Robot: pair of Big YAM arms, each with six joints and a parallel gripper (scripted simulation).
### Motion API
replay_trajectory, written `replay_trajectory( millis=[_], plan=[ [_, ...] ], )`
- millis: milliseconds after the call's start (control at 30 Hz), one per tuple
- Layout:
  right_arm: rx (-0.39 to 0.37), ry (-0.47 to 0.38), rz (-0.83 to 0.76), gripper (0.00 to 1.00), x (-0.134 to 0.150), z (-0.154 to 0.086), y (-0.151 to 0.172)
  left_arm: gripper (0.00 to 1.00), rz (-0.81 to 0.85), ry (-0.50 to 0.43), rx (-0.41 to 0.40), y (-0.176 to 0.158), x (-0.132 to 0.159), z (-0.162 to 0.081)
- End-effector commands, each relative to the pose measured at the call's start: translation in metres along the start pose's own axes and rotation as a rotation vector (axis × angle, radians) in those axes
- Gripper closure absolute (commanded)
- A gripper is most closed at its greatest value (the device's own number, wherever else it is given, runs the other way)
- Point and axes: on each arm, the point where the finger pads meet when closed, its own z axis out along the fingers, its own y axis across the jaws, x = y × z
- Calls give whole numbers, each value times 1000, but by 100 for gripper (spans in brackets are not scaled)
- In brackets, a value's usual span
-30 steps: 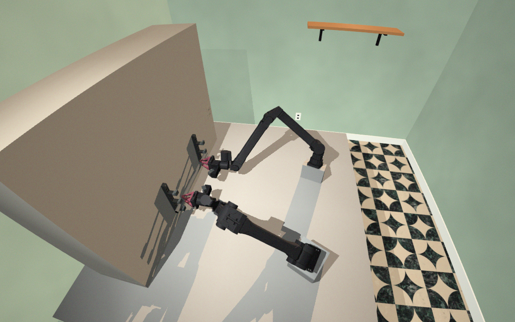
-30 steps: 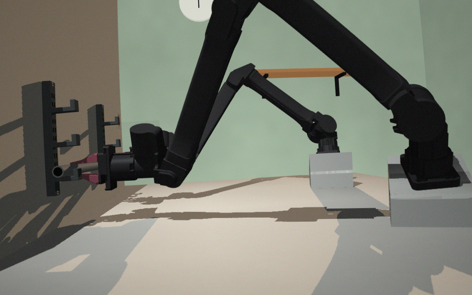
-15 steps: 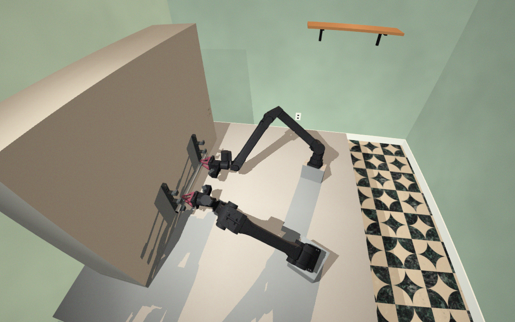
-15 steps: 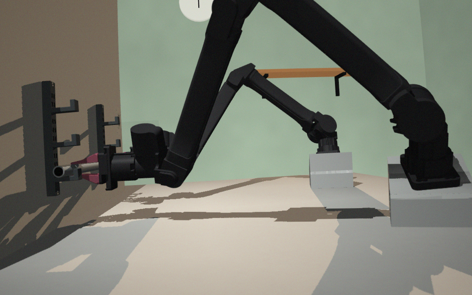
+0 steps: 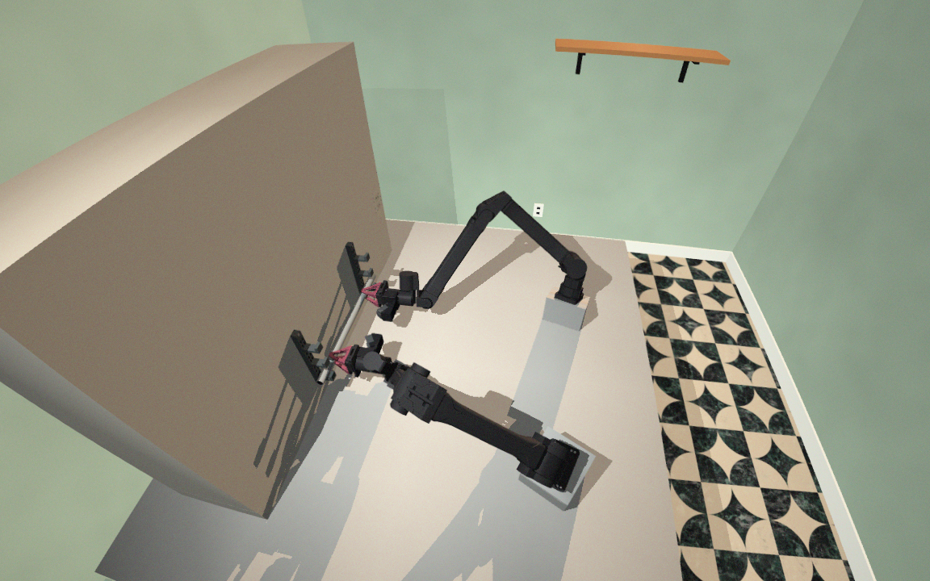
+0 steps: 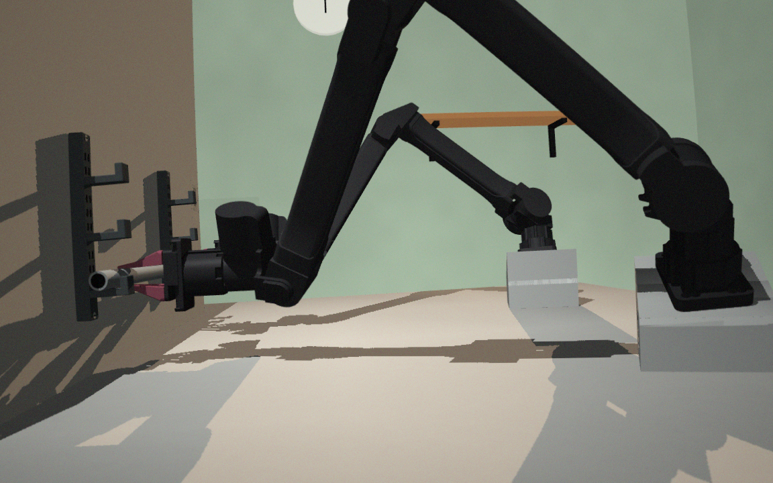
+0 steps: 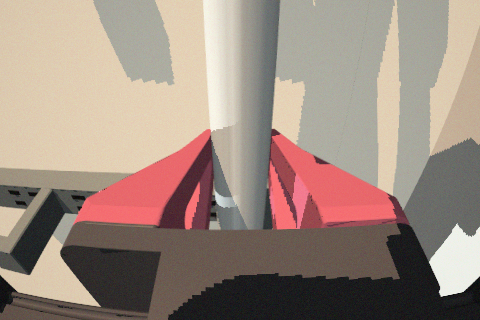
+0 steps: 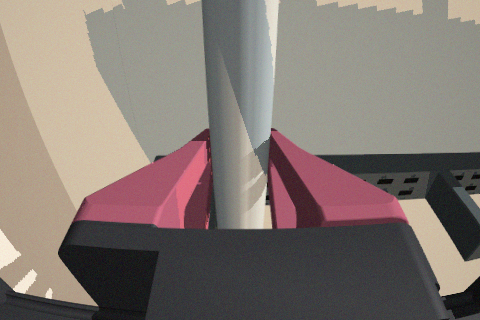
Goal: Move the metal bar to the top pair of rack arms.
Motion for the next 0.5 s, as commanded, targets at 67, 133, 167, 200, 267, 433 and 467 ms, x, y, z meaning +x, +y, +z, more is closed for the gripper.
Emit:
replay_trajectory(
  millis=[67, 133, 167, 200, 267, 433, 467],
  plan=[
    [1, 29, 4, 100, 15, 1, -6, 100, -25, 29, -25, 23, 10, 2],
    [1, 29, 4, 100, 15, 1, -6, 100, -25, 29, -25, 23, 10, 2],
    [1, 29, 4, 100, 15, 1, -7, 100, -25, 29, -25, 23, 10, 3],
    [1, 29, 4, 100, 15, 1, -8, 100, -25, 29, -25, 24, 10, 3],
    [1, 29, 4, 100, 15, 1, -10, 100, -25, 29, -25, 26, 10, 3],
    [1, 29, 4, 100, 15, 2, -15, 100, -25, 29, -25, 31, 10, 3],
    [1, 29, 4, 100, 15, 2, -15, 100, -25, 29, -25, 32, 10, 4]
  ],
)
